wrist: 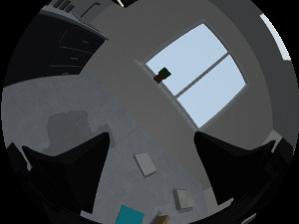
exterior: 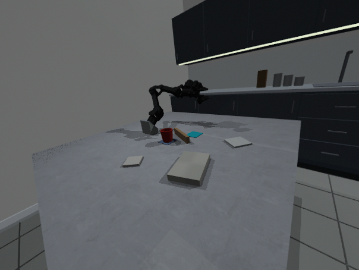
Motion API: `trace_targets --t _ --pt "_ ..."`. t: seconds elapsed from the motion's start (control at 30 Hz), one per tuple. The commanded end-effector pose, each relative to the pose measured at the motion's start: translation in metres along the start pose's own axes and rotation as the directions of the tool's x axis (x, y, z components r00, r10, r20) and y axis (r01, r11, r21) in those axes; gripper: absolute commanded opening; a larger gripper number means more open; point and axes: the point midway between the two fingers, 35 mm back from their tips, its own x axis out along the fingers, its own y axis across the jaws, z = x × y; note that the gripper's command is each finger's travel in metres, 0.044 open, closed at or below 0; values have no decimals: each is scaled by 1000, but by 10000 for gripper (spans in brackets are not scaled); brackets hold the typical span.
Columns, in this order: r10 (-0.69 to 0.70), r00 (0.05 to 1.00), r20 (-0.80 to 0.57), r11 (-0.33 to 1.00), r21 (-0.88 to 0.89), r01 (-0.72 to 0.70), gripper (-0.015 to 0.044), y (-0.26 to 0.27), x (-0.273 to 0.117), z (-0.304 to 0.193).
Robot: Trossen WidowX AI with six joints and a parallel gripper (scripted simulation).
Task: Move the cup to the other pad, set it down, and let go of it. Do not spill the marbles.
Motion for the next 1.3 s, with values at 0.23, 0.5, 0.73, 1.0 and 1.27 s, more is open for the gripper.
trace_targets --t 0.23,0.5,0.73,1.0,1.27 --pt "-120 902 -415 985 65 161 190 -61 25 -103" --pt "-21 495 -869 811 275 517 148 -125 -23 -235" --pt "282 189 -941 409 296 863 148 -138 -85 -295" --pt "699 93 -709 -163 -32 986 148 -133 -142 -317" --pt "713 96 -695 -182 -51 982 148 -133 -142 -318"
